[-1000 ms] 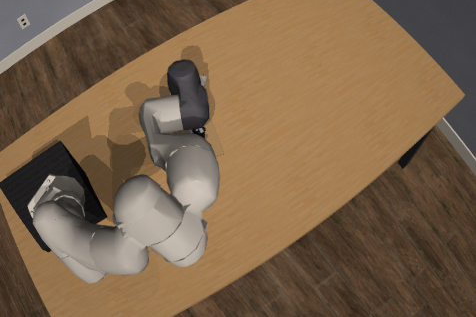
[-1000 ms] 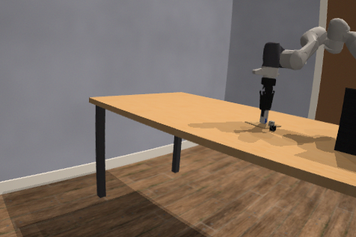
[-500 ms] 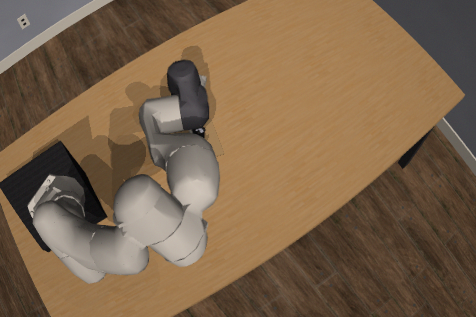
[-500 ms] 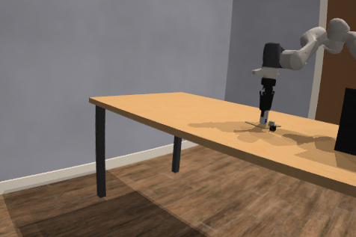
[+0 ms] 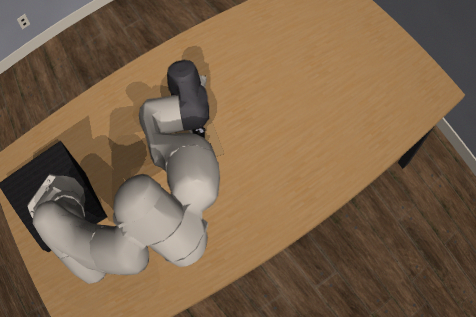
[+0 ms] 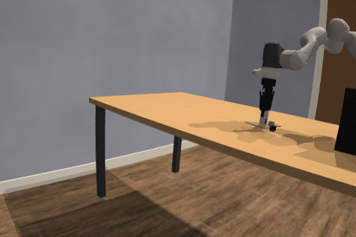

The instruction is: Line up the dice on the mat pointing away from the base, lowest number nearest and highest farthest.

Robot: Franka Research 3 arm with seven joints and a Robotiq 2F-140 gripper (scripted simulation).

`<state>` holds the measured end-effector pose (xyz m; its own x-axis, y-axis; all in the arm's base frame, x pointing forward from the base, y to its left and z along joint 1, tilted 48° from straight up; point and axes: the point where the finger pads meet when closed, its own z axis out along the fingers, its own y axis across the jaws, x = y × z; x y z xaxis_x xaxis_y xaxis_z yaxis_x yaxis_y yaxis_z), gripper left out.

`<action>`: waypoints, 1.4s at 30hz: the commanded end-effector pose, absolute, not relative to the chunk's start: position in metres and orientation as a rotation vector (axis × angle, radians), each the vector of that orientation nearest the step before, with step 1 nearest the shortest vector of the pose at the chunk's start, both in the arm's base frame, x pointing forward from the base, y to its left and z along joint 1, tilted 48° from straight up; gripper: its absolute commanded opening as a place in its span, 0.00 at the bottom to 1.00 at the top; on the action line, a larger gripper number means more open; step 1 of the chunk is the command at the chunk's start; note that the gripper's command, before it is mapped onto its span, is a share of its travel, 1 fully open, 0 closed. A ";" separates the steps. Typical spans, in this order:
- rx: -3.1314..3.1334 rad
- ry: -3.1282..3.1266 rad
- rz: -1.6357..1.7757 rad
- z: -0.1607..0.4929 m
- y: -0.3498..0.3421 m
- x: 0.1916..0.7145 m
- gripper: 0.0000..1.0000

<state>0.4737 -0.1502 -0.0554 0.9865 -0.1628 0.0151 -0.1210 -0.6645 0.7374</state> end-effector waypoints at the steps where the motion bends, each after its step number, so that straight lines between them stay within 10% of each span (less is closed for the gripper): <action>1: 2.304 -0.203 -0.061 -0.056 -0.151 0.474 0.13; 42: 2.304 -0.203 -0.061 -0.056 -0.151 0.474 0.25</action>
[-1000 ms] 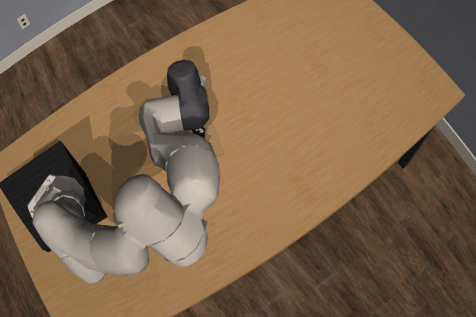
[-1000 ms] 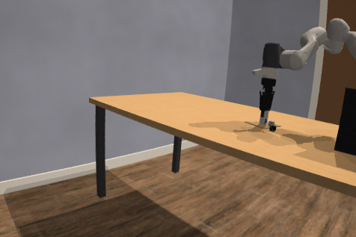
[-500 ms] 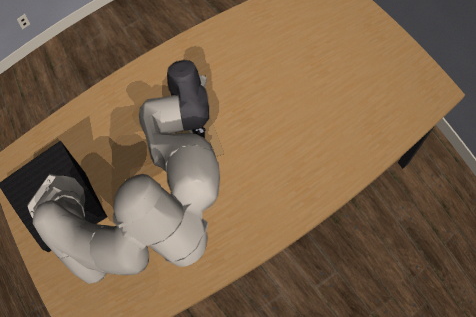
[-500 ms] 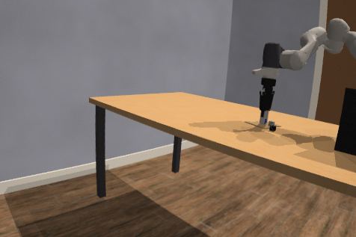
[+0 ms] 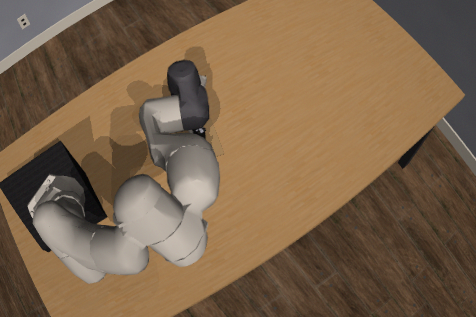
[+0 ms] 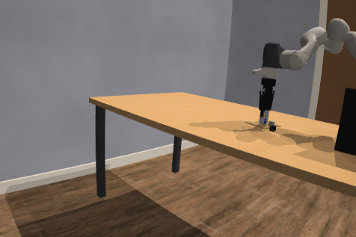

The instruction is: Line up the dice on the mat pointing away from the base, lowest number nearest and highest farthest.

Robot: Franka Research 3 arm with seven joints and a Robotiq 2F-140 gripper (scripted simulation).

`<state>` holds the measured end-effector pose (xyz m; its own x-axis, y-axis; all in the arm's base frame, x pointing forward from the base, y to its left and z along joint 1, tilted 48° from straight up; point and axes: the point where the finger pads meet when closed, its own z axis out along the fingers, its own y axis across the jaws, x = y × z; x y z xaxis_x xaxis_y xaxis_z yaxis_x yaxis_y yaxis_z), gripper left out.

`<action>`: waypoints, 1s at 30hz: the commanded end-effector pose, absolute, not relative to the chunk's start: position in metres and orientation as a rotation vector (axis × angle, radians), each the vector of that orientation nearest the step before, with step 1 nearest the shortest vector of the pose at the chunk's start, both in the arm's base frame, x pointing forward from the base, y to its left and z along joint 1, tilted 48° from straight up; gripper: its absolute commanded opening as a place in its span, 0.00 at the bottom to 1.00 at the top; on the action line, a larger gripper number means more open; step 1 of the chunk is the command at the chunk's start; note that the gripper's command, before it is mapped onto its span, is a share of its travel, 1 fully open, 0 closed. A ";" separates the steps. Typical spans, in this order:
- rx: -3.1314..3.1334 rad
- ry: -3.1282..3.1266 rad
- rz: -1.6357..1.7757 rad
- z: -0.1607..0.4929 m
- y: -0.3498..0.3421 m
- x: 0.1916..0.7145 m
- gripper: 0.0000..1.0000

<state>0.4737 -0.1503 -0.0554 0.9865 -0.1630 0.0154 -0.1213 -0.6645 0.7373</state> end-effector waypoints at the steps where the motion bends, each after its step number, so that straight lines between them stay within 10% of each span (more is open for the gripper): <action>1: 2.304 -0.203 -0.061 -0.056 -0.151 0.474 0.25; 30: 2.304 -0.203 -0.061 -0.010 -0.101 0.482 0.25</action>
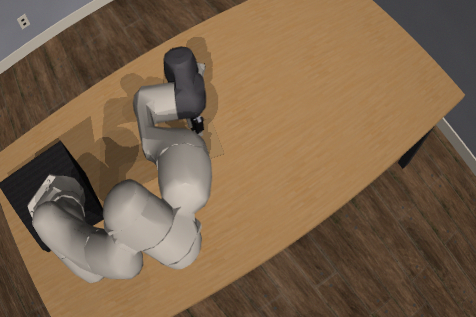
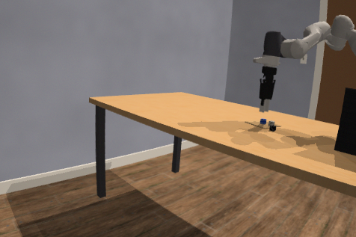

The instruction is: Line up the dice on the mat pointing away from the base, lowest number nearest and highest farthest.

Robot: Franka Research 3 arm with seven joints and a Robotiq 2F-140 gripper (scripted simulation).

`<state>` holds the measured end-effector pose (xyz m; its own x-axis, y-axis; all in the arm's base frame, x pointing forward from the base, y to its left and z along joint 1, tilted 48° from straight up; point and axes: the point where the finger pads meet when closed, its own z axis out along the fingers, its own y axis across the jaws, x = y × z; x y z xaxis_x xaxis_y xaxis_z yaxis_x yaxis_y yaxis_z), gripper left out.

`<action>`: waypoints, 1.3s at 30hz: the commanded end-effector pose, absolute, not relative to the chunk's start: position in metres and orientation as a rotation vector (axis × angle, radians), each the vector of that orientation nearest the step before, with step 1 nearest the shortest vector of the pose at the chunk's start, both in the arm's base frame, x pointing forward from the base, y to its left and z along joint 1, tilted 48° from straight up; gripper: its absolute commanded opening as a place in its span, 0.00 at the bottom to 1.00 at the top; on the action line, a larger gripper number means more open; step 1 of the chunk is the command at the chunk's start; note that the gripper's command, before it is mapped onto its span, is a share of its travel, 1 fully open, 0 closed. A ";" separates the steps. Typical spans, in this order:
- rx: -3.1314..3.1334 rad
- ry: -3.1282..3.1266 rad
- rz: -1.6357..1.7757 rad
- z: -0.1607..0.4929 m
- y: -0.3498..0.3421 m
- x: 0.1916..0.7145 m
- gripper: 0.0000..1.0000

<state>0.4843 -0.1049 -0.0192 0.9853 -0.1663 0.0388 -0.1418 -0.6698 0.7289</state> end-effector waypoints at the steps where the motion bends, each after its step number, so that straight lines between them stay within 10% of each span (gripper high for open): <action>1: 2.304 -0.203 -0.061 -0.007 -0.097 0.482 0.25; 10: 2.304 -0.203 -0.061 0.004 -0.085 0.484 0.25; 11: 2.304 -0.203 -0.061 0.004 -0.085 0.484 1.00; 39: 2.291 -0.318 -0.010 0.002 -0.082 0.481 1.00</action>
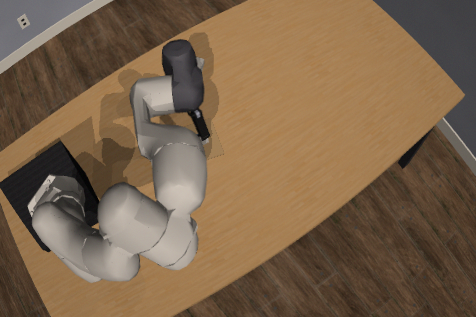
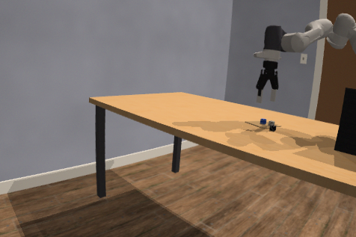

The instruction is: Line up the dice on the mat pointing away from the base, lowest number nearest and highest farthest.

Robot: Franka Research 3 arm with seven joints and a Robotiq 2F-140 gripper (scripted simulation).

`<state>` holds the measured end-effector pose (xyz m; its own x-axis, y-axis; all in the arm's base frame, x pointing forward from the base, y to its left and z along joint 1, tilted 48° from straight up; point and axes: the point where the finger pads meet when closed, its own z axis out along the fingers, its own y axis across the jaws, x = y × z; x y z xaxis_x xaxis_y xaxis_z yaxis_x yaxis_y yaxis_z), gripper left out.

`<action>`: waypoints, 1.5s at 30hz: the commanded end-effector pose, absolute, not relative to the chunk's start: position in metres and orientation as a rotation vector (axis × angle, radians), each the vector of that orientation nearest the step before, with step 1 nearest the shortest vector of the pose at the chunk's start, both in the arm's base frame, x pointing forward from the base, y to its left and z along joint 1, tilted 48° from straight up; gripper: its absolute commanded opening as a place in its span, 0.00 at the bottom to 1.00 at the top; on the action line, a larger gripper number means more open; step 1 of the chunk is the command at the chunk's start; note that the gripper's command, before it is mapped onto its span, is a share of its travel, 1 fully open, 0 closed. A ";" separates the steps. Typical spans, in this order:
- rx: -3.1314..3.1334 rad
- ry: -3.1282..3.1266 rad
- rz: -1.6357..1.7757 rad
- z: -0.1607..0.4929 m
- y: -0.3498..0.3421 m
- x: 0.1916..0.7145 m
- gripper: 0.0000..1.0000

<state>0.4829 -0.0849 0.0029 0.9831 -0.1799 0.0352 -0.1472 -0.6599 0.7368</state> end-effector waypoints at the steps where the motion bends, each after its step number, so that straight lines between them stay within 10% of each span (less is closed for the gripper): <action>1: 2.284 -0.367 0.012 0.001 -0.081 0.480 1.00; 45: 2.036 -1.166 0.373 -0.017 -0.065 0.461 1.00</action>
<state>0.4634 -0.0675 -0.0131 0.6659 -0.5636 0.4889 -0.7370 -0.3954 0.5481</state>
